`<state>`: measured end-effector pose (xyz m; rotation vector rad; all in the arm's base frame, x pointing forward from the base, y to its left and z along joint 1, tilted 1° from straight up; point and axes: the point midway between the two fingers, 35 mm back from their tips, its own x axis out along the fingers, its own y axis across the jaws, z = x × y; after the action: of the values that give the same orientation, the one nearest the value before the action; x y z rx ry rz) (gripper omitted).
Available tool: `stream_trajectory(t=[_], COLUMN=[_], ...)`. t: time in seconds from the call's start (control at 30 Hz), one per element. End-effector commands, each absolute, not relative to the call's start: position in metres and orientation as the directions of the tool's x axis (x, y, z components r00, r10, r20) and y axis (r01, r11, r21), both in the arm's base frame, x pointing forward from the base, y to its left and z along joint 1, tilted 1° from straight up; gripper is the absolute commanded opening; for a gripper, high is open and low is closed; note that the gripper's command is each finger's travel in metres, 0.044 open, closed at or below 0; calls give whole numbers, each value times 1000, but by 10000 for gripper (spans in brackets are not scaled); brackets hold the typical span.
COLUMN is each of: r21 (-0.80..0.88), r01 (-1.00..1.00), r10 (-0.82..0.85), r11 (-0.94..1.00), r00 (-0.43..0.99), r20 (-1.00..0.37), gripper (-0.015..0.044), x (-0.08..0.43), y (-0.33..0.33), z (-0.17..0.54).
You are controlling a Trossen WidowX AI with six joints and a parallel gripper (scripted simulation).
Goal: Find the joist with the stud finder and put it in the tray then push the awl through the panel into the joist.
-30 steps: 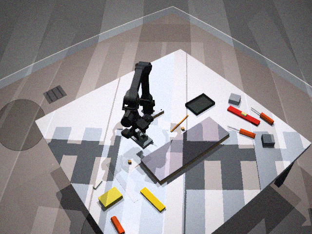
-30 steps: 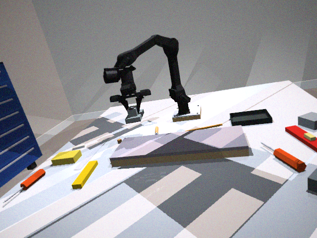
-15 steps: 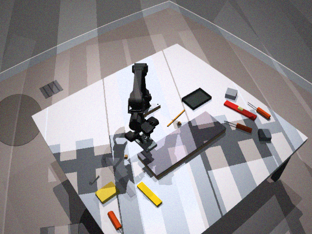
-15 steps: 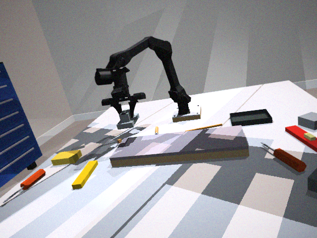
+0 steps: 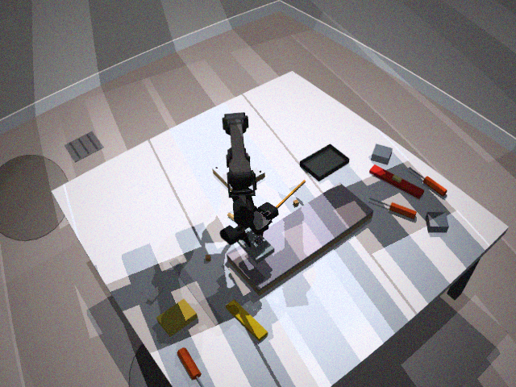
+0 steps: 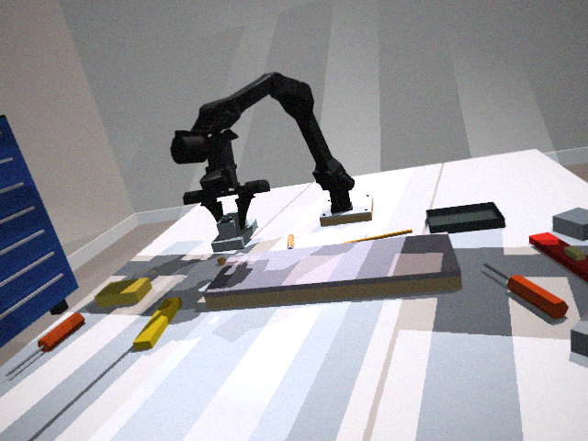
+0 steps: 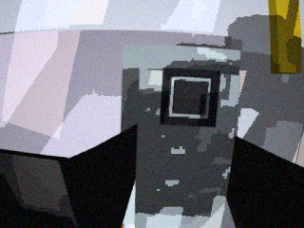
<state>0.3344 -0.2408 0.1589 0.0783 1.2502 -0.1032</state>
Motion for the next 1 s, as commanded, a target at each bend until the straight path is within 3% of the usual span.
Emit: stream_trajectory(t=[0.0, 0.97], r21=[-5, -5], r01=[131, 131], r10=[-46, -46], r11=[991, 991], r00=[315, 315], r20=[-948, -948], gripper=[0, 0], x=[336, 339], y=[-244, -245], z=[158, 115])
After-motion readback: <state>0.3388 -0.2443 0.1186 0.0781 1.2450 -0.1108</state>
